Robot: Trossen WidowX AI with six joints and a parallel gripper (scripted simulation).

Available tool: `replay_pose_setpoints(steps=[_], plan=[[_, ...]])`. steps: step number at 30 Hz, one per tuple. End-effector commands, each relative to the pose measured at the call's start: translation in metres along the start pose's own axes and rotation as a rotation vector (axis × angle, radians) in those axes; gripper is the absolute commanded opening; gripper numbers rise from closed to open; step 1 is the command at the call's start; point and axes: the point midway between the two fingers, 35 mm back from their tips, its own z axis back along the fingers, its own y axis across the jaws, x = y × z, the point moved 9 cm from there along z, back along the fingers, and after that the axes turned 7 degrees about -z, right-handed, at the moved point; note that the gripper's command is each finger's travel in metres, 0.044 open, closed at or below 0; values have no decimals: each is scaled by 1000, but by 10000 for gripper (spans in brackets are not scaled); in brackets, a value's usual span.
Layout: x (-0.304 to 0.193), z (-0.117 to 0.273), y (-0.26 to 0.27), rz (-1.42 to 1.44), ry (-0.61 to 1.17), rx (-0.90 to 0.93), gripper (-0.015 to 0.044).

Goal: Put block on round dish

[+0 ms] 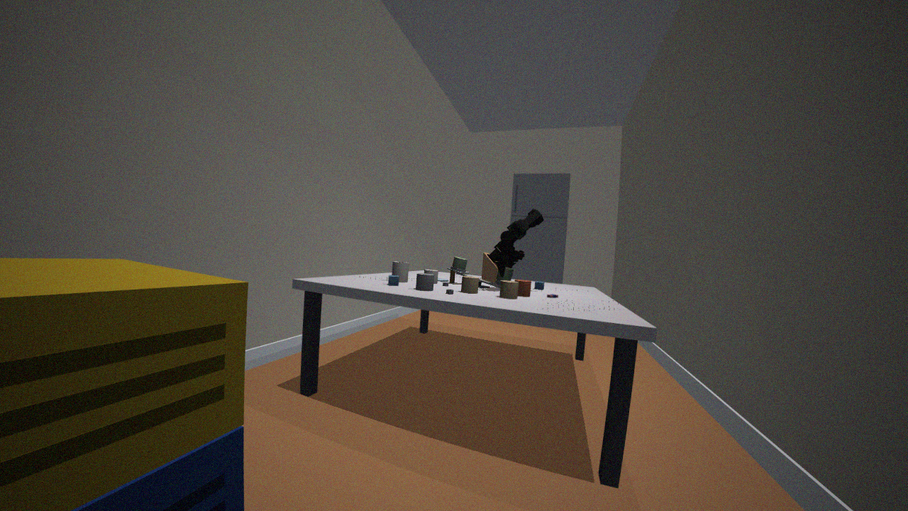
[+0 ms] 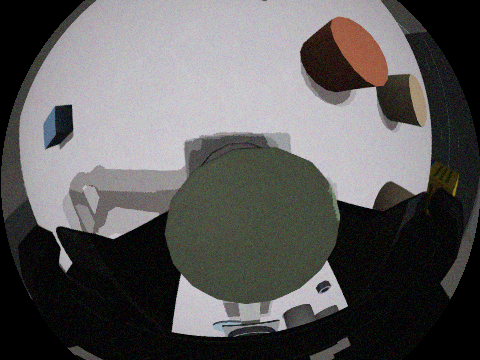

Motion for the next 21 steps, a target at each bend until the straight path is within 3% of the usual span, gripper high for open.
replay_pose_setpoints(steps=[1, 21], plan=[[0, 10, -3, 3, 0, -12, 0], [0, 35, -5, 3, 3, -13, 0]])
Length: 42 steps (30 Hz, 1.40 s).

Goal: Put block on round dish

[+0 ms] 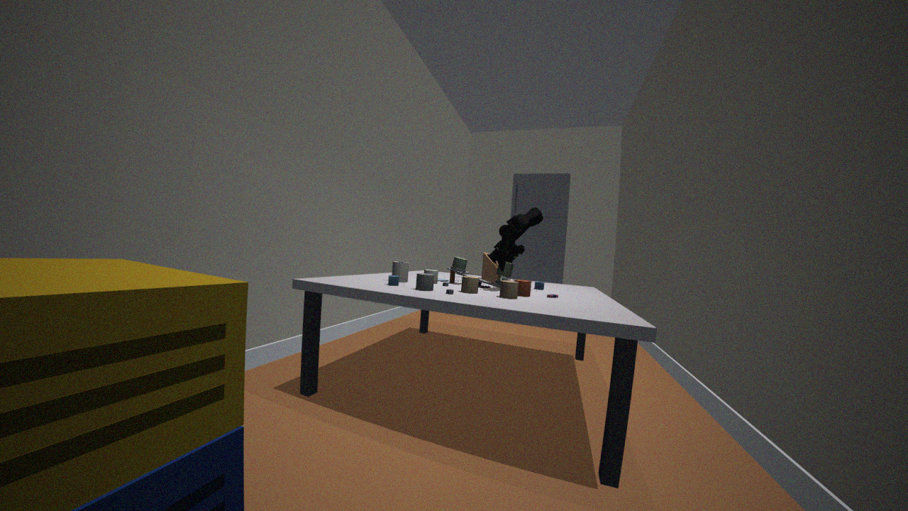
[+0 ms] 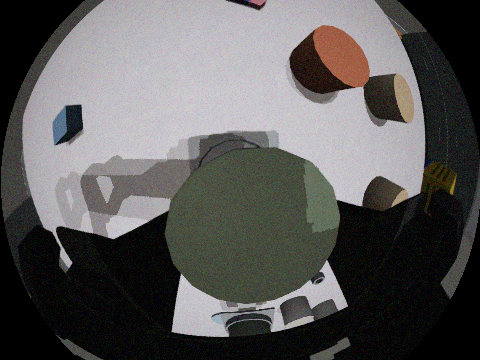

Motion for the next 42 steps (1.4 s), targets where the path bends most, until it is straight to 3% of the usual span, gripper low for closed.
replay_pose_setpoints(steps=[1, 34, 42], plan=[[0, 10, -2, 3, 0, -12, 0], [-1, 52, 0, 3, 0, -11, 0], [-1, 44, 1, -1, 0, 1, 0]])
